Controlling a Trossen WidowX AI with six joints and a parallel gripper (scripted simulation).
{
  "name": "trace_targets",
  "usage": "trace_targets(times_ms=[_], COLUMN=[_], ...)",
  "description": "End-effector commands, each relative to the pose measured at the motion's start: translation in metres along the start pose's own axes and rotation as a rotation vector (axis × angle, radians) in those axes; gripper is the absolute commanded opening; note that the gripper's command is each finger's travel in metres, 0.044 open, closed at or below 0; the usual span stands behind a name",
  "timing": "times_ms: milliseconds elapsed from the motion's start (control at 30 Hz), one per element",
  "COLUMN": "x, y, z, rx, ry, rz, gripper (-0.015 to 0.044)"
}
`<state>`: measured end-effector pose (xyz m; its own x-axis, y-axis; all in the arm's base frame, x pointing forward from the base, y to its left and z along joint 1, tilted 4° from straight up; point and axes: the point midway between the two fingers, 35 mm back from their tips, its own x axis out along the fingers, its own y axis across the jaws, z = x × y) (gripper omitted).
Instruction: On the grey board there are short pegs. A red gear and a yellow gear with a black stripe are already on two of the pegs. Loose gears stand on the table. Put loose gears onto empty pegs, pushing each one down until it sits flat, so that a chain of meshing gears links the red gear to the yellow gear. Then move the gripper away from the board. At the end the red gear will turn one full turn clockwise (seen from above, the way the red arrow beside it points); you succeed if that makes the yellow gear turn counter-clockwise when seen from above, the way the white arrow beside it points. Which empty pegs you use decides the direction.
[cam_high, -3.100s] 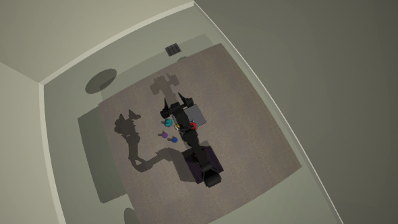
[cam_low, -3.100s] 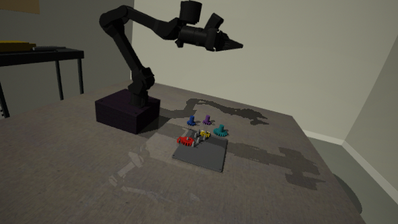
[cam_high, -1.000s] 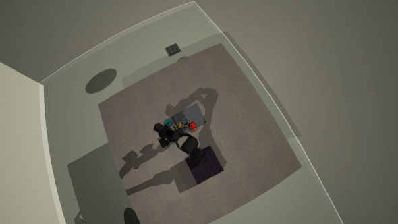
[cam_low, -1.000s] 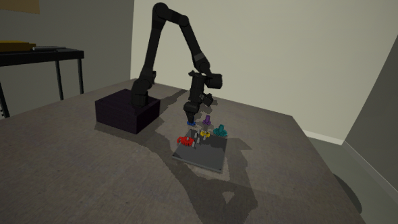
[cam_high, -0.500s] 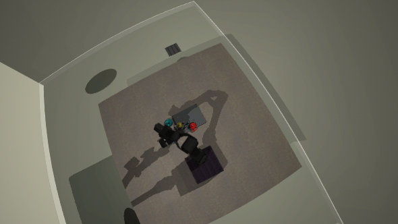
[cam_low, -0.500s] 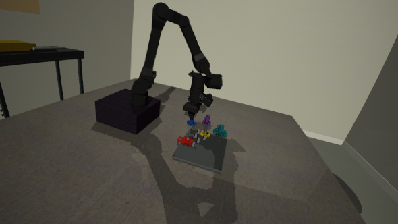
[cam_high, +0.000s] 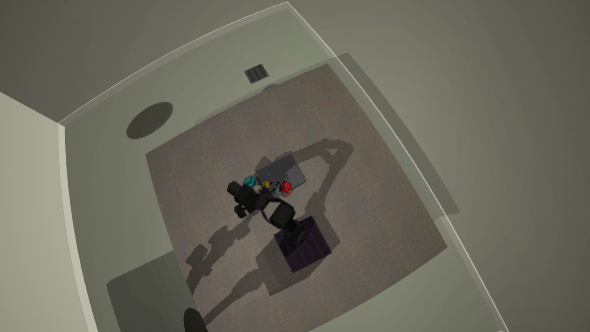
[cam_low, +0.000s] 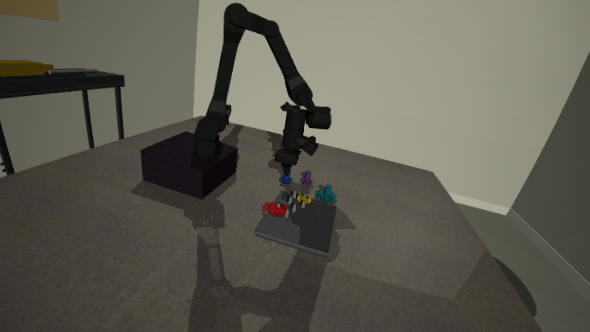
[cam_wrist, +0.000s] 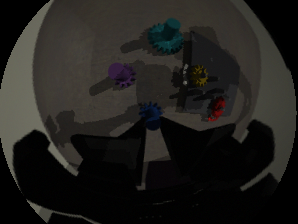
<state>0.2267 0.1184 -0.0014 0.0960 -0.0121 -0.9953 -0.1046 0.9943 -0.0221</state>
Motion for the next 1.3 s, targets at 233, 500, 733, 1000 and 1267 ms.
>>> trace_targets(times_ms=[233, 500, 733, 1000, 1267], x=[-0.028, -0.049, -0.068, -0.090, -0.112], y=[0.001, 0.001, -0.001, -0.003, -0.006], z=[0.009, 0.012, 0.012, 0.011, 0.008], rx=[-0.007, -0.001, 0.004, 0.008, 0.014], ry=[-0.009, -0.004, 0.000, 0.005, 0.011], rz=[0.003, 0.000, -0.002, -0.004, -0.007], gripper=[0.0000, 0.0000, 0.0000, 0.0000, 0.0000])
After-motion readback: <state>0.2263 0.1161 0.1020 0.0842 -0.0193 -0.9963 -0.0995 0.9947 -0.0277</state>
